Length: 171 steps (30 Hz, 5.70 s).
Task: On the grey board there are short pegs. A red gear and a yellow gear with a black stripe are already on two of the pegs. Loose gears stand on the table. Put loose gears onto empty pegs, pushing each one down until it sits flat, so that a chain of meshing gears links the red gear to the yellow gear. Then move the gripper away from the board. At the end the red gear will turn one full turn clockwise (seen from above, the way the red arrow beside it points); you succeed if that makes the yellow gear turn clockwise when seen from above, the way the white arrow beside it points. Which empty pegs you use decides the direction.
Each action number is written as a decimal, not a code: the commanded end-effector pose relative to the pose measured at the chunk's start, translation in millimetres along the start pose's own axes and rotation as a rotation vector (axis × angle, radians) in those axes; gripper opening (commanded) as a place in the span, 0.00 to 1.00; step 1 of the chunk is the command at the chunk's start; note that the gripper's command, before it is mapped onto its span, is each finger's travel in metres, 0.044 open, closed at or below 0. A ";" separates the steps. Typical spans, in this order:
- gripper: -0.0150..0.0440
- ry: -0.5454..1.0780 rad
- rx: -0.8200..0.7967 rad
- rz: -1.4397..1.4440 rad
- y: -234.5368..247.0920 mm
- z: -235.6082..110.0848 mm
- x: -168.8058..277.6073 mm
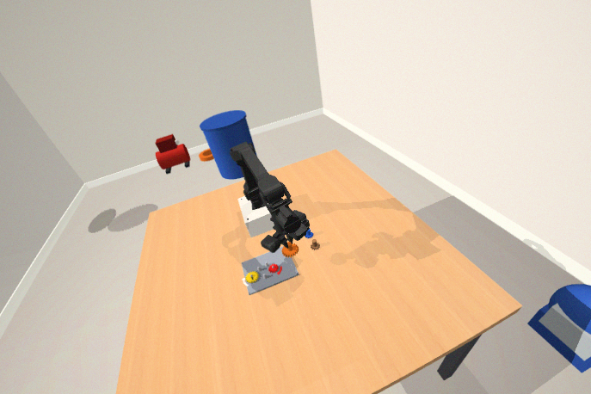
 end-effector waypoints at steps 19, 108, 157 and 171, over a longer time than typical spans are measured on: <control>0.25 0.005 0.004 -0.005 -45.3 28.9 35.8; 0.25 0.012 0.011 0.145 -91.0 103.6 91.8; 0.49 0.013 0.010 -0.007 -90.4 62.3 90.4; 1.00 0.018 0.003 -0.014 -85.9 19.7 93.3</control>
Point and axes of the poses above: the point midway between the two fingers, 35 mm back from their tips, its own z axis out along the fingers, its own y axis across the jaws, x = y × z, the point moved 5 cm from there along -z, back along the fingers, and after that the axes turned 7 degrees about -z, right-handed, at the moved point
